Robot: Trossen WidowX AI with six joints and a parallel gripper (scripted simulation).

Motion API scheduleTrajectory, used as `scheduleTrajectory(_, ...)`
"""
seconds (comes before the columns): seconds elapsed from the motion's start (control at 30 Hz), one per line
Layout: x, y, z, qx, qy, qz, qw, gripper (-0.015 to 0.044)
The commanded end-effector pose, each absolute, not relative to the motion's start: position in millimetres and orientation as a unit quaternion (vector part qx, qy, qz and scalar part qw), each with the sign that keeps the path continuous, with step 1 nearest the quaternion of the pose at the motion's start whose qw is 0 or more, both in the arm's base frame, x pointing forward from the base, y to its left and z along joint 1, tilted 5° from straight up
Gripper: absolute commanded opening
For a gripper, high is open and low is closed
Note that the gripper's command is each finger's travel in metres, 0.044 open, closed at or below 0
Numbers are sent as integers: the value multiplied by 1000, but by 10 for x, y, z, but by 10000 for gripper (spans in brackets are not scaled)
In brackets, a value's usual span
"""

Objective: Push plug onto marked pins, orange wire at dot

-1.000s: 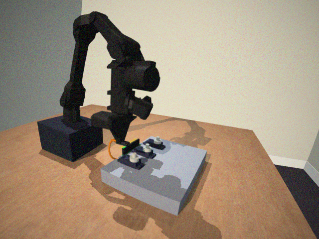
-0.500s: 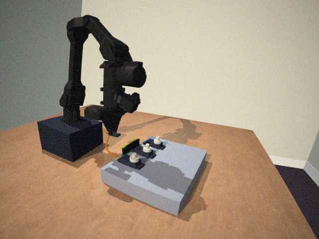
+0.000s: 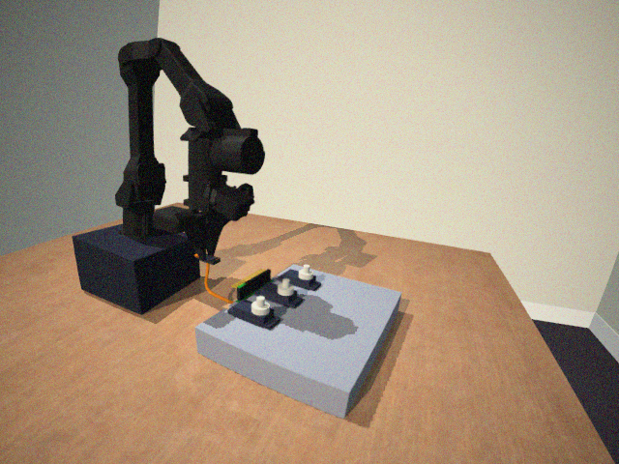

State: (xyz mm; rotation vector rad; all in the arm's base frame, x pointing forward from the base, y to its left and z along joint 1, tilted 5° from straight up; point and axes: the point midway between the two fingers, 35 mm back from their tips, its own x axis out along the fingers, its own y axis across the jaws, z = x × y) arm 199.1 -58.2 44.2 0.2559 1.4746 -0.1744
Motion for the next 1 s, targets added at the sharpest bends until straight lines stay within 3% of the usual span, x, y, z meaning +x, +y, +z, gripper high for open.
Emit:
scheduleTrajectory(0.0, 1979, -569, 295, 119, 672, -83, 727, 0)
scheduleTrajectory(0.97, 2375, -689, 154, 118, 670, -83, 728, 0)
